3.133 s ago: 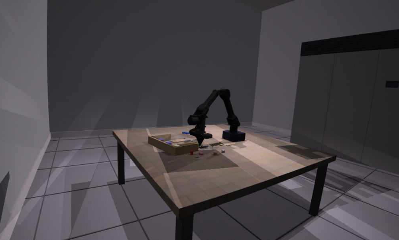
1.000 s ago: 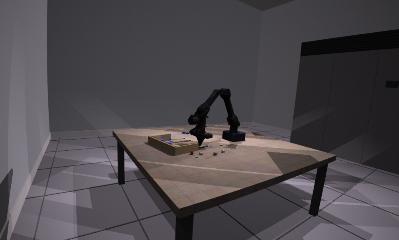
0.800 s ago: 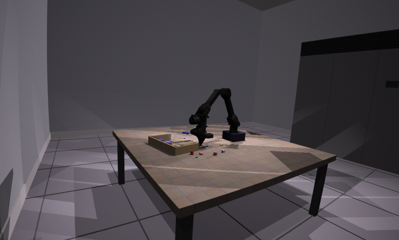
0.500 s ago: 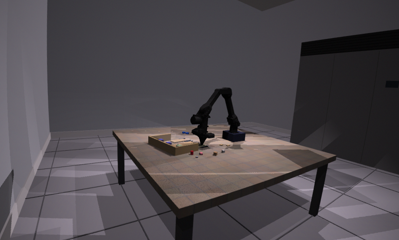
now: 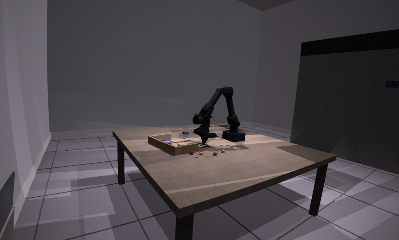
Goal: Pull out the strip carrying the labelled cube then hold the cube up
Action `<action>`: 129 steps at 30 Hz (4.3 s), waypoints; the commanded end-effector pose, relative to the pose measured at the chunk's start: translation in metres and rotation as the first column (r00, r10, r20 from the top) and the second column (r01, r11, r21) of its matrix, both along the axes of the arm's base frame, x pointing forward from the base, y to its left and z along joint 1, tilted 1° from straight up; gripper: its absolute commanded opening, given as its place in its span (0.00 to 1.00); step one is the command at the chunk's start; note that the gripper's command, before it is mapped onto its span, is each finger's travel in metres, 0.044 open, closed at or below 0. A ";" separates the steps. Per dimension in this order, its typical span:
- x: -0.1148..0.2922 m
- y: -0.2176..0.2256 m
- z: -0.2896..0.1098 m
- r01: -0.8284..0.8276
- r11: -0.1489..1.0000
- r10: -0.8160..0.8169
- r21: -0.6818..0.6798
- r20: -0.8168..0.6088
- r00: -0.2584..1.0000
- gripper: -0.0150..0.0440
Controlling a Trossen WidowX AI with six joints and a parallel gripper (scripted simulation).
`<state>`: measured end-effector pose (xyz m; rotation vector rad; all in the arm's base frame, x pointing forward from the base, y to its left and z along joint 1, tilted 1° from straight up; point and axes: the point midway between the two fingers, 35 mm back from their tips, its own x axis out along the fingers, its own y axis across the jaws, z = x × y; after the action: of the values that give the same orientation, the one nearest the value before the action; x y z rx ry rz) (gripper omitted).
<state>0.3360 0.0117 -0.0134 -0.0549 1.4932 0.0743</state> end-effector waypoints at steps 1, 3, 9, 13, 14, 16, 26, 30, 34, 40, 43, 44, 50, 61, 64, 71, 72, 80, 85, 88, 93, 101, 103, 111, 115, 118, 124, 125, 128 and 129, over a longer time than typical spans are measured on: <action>-0.015 0.000 -0.007 -0.005 1.000 0.005 0.002 -0.031 1.000 0.25; -0.018 -0.001 -0.007 -0.005 1.000 0.005 0.002 -0.031 1.000 0.25; -0.027 -0.001 -0.008 -0.005 1.000 0.005 0.002 -0.031 0.999 0.25; -0.032 -0.002 -0.008 -0.005 1.000 0.005 0.002 -0.032 0.999 0.25; -0.033 -0.002 -0.008 -0.005 1.000 0.005 0.002 -0.032 0.999 0.25; -0.036 -0.002 -0.009 -0.005 1.000 0.005 0.002 -0.032 0.999 0.25; -0.049 -0.004 -0.009 -0.005 1.000 0.005 0.002 -0.033 0.999 0.25; -0.054 -0.004 -0.010 -0.005 1.000 0.005 0.002 -0.034 0.999 0.25; -0.059 -0.004 -0.010 -0.005 1.000 0.005 0.002 -0.034 0.999 0.25; -0.067 -0.005 -0.010 -0.005 1.000 0.005 0.002 -0.035 0.999 0.25; -0.071 -0.006 -0.011 -0.005 1.000 0.005 0.002 -0.035 0.999 0.25; -0.072 -0.006 -0.011 -0.005 1.000 0.005 0.002 -0.035 0.999 0.25; -0.079 -0.006 -0.011 -0.005 1.000 0.005 0.002 -0.036 0.999 0.25; -0.092 -0.008 -0.012 -0.005 1.000 0.005 0.002 -0.037 0.999 0.25; -0.096 -0.008 -0.012 -0.005 1.000 0.005 0.002 -0.037 0.999 0.25; -0.103 -0.009 -0.012 -0.005 1.000 0.005 0.002 -0.037 0.999 0.25; -0.105 -0.009 -0.012 -0.005 1.000 0.005 0.002 -0.037 0.999 0.25; -0.113 -0.010 -0.013 -0.005 1.000 0.005 0.002 -0.038 0.999 0.25; -0.118 -0.010 -0.013 -0.005 1.000 0.005 0.002 -0.038 0.999 0.25; -0.121 -0.010 -0.013 -0.005 1.000 0.005 0.002 -0.039 0.999 0.25; -0.126 -0.011 -0.013 -0.005 1.000 0.005 0.002 -0.039 0.999 0.25; -0.134 -0.012 -0.014 -0.005 1.000 0.005 0.002 -0.040 0.999 0.25; -0.136 -0.012 -0.014 -0.005 1.000 0.005 0.002 -0.040 0.999 0.25; -0.139 -0.012 -0.014 -0.005 1.000 0.005 0.002 -0.040 0.999 0.25; -0.139 -0.012 -0.014 -0.005 1.000 0.005 0.002 -0.040 0.999 0.25; -0.139 -0.012 -0.014 -0.005 1.000 0.005 0.002 -0.040 0.999 0.25; -0.139 -0.012 -0.014 -0.005 1.000 0.005 0.002 -0.040 0.999 0.25; -0.139 -0.012 -0.014 -0.005 1.000 0.005 0.002 -0.040 0.999 0.25; -0.139 -0.012 -0.014 -0.005 1.000 0.005 0.002 -0.040 0.999 0.25; -0.139 -0.012 -0.014 -0.005 1.000 0.005 0.002 -0.040 0.999 0.25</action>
<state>0.2094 -0.0008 -0.0214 -0.0562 1.4933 0.0729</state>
